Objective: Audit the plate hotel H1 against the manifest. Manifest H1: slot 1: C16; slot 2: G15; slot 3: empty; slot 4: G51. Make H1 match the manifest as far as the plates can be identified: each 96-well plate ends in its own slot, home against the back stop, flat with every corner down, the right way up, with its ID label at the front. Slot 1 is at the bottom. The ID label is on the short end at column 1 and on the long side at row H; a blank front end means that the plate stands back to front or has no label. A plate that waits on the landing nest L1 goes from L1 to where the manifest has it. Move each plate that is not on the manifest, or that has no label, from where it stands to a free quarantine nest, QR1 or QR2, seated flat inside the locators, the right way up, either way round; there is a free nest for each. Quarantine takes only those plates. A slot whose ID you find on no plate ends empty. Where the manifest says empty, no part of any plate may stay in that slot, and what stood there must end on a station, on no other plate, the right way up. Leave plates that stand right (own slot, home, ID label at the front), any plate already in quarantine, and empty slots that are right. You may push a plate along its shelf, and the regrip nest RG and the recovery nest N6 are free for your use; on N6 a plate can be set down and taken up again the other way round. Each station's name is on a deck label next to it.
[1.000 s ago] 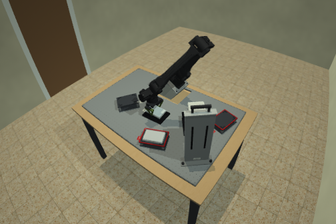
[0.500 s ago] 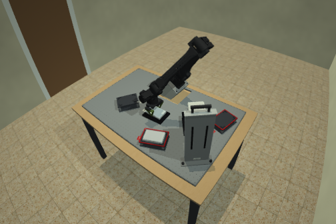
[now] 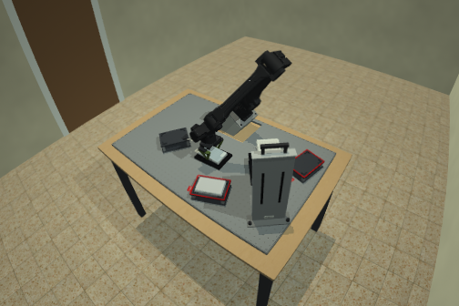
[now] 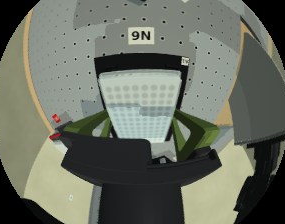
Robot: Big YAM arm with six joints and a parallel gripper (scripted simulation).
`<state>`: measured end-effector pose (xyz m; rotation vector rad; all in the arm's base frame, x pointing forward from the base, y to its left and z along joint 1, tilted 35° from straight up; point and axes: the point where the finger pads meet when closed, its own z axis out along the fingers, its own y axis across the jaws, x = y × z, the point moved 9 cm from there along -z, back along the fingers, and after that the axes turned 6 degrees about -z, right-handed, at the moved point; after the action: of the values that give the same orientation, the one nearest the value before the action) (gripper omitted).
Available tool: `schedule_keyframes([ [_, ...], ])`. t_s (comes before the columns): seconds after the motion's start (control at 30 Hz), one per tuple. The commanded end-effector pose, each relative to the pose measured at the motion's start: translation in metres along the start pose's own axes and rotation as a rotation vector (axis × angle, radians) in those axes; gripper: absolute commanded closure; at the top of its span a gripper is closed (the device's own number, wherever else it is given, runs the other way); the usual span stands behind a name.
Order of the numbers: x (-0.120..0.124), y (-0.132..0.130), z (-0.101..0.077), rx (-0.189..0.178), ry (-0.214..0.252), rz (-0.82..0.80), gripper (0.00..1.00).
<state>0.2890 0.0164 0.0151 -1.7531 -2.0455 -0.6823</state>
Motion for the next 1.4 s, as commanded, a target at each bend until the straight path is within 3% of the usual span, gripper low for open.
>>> schedule_keyframes([
  [0.0, 0.002, 0.005, -0.001, -0.013, -0.004, -0.014, 0.14],
  [0.13, 0.002, 0.005, -0.001, -0.013, -0.004, -0.014, 0.14],
  [0.17, 0.002, 0.005, -0.001, -0.013, -0.004, -0.014, 0.0],
  [0.63, 0.002, 0.005, -0.001, -0.013, -0.004, -0.014, 0.0],
  [0.67, 0.008, -0.002, -0.003, 0.005, 0.002, -0.03, 0.0],
  [0.83, 0.0, 0.013, -0.031, -0.038, -0.013, -0.025, 0.0],
  [0.97, 0.0, 0.014, -0.038, -0.038, -0.015, -0.025, 0.0],
  [1.0, -0.003, 0.011, -0.037, -0.024, -0.01, -0.015, 0.0],
  [1.03, 0.0, 0.014, -0.045, -0.038, -0.016, -0.025, 0.0],
  [1.37, 0.0, 0.014, -0.081, -0.041, -0.022, -0.029, 0.0],
])
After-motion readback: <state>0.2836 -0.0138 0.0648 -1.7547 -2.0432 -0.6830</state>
